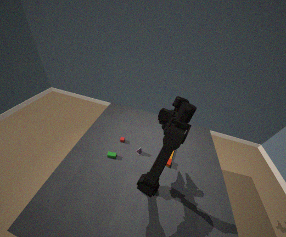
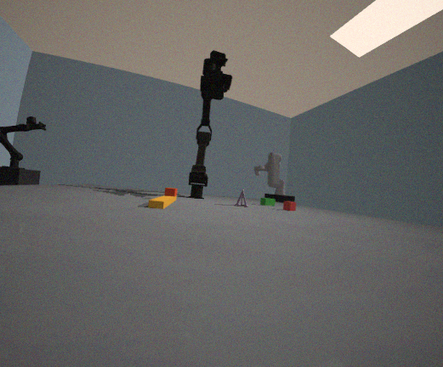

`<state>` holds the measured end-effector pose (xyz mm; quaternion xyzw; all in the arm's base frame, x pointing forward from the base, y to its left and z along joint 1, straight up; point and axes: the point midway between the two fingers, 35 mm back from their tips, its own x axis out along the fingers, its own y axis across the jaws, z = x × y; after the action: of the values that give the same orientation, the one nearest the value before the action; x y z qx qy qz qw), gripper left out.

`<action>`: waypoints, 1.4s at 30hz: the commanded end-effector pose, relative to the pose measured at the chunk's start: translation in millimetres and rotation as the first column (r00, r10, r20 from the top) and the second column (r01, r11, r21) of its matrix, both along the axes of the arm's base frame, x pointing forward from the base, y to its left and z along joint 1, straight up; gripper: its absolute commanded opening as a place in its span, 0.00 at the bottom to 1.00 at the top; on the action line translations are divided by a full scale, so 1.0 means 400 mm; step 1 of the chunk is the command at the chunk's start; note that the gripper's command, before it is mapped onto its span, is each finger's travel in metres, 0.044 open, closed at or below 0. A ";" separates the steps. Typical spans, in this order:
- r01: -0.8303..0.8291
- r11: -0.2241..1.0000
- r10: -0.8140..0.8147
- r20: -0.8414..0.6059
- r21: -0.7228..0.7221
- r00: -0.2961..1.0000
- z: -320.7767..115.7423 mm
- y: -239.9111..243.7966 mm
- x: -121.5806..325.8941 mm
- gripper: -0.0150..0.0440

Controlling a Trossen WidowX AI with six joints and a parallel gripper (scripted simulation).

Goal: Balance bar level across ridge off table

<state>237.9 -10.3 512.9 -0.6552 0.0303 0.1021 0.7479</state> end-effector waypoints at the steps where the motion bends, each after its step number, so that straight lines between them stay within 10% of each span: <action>1: 0.066 0.994 -0.058 -0.090 0.087 0.994 -0.060 -0.047 0.073 0.79; 22: 0.578 0.714 -0.253 -0.624 0.395 0.739 -0.407 -0.226 0.256 0.79; 42: 0.969 0.182 -0.249 -0.945 0.169 0.212 -0.754 -0.348 0.262 0.79</action>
<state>347.0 -142.9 234.9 -0.0858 0.5565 0.0222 0.8261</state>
